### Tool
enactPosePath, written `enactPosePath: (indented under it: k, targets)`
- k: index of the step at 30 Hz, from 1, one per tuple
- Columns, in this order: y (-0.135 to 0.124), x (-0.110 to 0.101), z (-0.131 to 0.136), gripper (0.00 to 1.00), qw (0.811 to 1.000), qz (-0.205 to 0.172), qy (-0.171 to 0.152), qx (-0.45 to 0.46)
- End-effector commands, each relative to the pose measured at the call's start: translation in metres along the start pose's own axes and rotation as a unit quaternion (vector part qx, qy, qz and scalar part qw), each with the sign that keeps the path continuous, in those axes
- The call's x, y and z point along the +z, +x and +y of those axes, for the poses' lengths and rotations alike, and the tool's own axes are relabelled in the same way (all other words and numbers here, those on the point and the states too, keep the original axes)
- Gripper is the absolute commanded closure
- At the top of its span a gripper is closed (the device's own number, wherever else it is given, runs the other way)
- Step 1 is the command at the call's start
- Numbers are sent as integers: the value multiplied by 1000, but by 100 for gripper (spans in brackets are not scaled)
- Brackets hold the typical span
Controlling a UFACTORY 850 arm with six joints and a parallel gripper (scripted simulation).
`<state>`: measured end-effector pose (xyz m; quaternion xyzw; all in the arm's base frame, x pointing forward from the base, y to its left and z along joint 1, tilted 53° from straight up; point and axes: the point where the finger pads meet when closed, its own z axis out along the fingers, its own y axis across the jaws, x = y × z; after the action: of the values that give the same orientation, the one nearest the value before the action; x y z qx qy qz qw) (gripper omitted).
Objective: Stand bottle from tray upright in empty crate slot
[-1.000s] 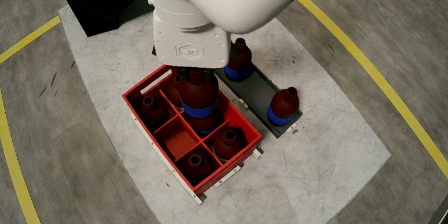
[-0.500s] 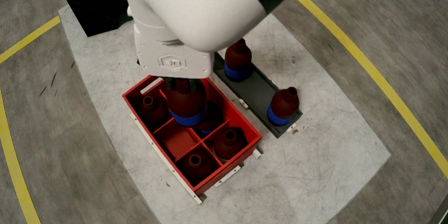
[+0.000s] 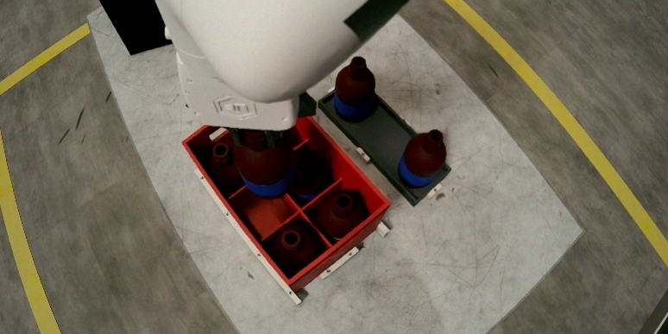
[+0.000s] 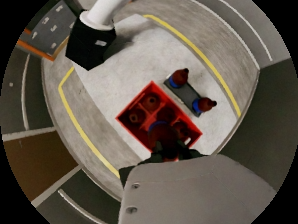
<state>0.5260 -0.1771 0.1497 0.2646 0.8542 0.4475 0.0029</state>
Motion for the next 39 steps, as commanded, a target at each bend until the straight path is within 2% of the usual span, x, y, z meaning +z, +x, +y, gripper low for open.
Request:
enactPosePath:
  k: [1,39]
  targets:
    - [-6,-1,-6,100,1000,-1,0,0]
    - [-20,-1,-22,100,1000,-1,0,0]
